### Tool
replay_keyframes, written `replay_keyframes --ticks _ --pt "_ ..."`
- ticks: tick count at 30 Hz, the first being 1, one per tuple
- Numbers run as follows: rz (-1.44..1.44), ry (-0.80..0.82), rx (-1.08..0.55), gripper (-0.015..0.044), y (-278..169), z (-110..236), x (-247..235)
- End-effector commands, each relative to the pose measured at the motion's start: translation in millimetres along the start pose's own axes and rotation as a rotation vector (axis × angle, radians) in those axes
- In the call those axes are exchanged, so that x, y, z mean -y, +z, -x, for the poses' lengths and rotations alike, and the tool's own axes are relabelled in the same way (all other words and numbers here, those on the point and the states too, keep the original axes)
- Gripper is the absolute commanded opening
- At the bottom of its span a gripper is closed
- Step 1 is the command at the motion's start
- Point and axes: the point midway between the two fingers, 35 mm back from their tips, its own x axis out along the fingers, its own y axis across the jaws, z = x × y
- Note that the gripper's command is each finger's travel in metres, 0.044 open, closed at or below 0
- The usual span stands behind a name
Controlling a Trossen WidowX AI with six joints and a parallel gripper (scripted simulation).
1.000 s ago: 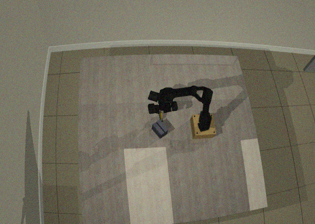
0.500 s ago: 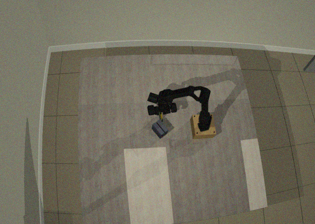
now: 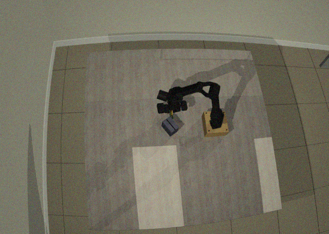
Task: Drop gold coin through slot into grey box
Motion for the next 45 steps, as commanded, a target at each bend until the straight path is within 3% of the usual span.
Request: replay_keyframes --ticks 1,4,9,13,21,45 --pt "0.004 -0.011 0.002 0.0161 -0.6 -7.4 3.6" --pt "0.004 -0.011 0.002 0.0161 -0.7 -9.6 3.8" --pt "0.004 -0.011 0.002 0.0029 -0.7 -9.6 3.8" --pt "0.004 -0.011 0.002 0.0003 -0.7 -9.6 3.8" --pt "0.004 -0.011 0.002 0.0000 -0.6 -8.0 3.5" --pt "0.004 -0.010 0.002 0.0000 1.1 51.0 -1.4"
